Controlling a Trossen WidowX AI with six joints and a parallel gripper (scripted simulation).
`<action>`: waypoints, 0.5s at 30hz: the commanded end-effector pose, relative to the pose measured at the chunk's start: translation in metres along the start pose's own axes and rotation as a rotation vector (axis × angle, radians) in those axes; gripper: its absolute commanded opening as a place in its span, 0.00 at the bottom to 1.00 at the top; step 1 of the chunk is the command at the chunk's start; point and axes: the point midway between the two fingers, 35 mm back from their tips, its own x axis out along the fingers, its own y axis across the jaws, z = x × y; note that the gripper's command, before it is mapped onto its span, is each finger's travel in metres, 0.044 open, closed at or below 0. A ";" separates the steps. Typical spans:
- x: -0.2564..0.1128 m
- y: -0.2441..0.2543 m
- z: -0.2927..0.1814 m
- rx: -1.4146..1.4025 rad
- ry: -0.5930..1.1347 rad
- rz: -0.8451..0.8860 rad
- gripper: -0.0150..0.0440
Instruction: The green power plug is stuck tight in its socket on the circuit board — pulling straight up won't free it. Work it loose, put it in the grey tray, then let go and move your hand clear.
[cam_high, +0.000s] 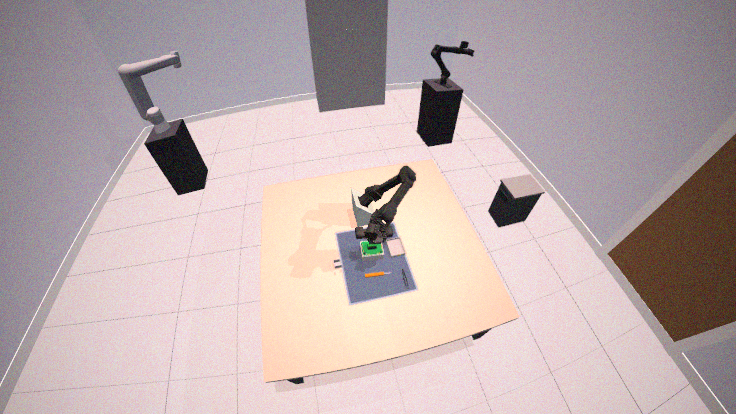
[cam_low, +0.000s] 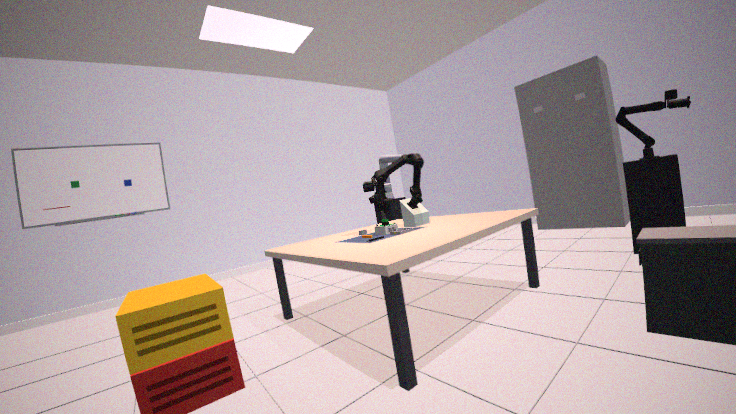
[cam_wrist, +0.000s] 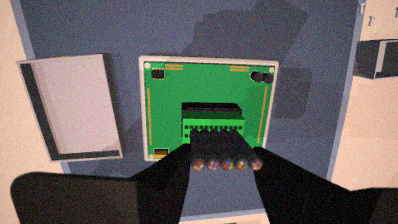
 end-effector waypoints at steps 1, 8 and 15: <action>-0.013 -0.004 -0.002 0.013 -0.023 0.059 0.25; -0.012 -0.019 -0.003 0.010 -0.024 0.234 0.25; -0.015 -0.012 -0.003 0.012 -0.024 0.151 0.25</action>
